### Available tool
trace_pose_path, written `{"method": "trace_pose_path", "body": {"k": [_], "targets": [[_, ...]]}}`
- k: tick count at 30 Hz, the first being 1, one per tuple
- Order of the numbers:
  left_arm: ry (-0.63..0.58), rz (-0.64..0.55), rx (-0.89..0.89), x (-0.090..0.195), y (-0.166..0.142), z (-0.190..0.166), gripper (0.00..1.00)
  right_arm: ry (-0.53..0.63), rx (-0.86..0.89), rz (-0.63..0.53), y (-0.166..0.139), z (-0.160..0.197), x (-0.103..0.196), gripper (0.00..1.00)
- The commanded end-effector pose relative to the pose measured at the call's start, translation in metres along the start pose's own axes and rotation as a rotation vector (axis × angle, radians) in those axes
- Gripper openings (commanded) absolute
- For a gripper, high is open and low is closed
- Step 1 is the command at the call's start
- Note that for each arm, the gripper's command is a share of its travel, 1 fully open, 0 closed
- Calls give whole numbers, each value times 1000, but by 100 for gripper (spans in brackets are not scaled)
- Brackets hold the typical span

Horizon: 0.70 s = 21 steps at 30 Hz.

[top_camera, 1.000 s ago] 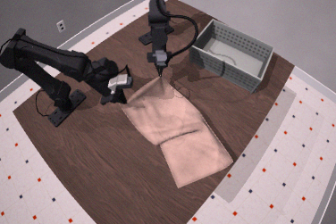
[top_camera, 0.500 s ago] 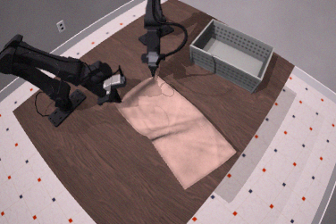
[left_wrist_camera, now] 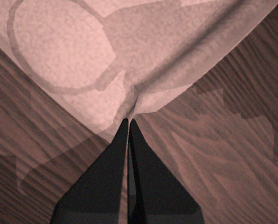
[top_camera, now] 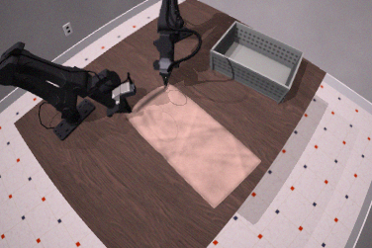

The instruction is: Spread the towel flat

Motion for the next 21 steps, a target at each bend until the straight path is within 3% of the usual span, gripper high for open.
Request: {"method": "trace_pose_path", "body": {"k": [1, 18, 21], "targets": [[-17, -48, -4, 3, 4, -6, 0, -4, 21, -41, 3, 3, 0, 0], [-28, -64, -4, 5, 11, -8, 0, -1, 12, -31, 5, 2, 0, 0], [-26, -27, -13, 3, -7, -8, 0, 16, 37, -18, -7, 10, 0, 0]]}}
Point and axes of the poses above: on each arm, the point where the finger pads meet when closed, its own x axis back along the fingers, its own z axis across the jaws, y = z × x, the point moved 2 cm from there along x, back along the fingers, and after that the axes turned 11 degrees about x, right-handed, at the moved point
